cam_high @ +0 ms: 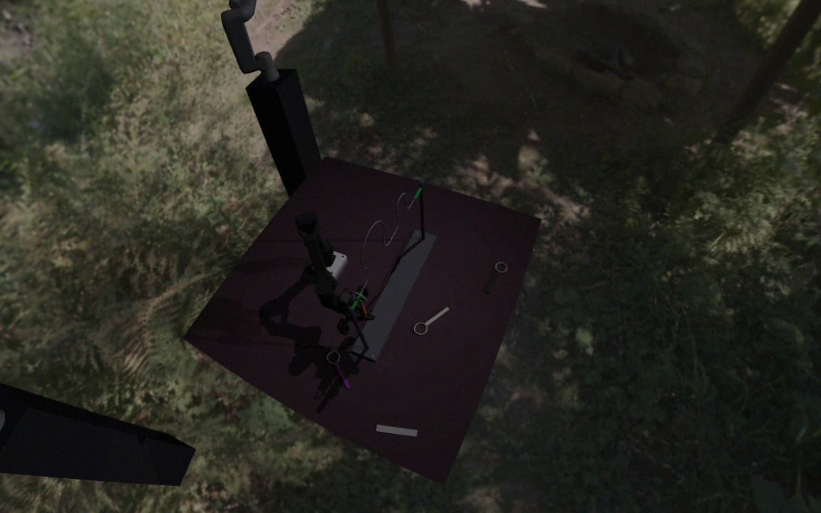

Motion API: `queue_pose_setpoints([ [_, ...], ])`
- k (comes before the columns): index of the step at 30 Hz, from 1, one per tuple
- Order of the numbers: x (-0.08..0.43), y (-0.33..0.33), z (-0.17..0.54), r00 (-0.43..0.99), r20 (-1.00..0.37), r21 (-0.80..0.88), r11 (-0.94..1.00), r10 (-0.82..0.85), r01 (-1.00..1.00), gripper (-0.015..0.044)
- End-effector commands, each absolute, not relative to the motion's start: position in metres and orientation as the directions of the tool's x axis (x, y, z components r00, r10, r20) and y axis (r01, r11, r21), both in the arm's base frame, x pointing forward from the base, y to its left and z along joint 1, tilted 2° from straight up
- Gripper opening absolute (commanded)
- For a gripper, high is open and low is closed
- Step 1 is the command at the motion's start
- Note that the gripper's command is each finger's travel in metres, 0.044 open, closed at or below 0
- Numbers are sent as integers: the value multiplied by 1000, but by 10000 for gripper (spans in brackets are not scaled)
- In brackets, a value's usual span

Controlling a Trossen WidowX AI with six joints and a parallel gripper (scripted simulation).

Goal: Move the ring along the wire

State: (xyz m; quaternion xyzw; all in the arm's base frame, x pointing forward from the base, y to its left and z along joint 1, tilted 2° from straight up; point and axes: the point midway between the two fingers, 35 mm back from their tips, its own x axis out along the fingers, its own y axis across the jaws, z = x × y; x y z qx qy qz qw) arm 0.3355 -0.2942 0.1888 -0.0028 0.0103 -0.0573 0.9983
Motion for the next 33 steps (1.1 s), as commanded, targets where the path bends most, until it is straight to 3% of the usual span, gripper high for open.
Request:
queue_pose_setpoints([
  [1,336,-294,191,993,-18,-5,994,-113,113,-150],
  [33,338,-274,190,994,-19,0,994,-110,110,-150],
])
